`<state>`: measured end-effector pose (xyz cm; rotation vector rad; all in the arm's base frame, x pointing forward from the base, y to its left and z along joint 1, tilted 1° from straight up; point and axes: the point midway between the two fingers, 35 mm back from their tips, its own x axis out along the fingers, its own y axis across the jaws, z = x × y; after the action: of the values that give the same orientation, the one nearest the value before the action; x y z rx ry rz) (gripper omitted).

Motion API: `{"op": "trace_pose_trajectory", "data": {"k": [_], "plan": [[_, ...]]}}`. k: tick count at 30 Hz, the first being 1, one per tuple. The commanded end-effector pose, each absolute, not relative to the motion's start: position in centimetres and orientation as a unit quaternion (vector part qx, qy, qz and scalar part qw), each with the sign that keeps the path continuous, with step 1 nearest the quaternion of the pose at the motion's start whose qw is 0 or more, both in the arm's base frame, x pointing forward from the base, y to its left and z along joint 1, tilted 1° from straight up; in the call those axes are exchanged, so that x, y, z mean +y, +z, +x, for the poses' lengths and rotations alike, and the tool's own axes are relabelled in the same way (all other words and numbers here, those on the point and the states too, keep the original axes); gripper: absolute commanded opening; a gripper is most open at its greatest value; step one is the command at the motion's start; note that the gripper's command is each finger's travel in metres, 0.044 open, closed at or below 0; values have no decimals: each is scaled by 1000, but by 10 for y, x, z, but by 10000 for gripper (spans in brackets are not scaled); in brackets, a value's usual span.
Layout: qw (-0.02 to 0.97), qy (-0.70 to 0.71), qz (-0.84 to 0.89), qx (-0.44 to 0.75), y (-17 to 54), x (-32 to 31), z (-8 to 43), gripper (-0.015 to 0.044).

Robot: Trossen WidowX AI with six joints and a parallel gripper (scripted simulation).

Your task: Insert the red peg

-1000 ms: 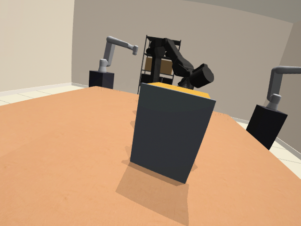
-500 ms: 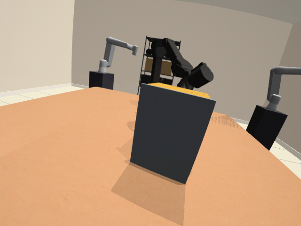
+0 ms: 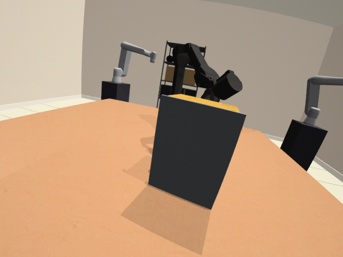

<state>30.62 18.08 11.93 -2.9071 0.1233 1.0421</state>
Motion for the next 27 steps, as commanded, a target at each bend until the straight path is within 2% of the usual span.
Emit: {"op": "trace_pose_trajectory", "data": {"k": [1,27], "plan": [[25,336,-941,38,120,182,310,0],[25,335,-941,38,121,180,323,0]]}}
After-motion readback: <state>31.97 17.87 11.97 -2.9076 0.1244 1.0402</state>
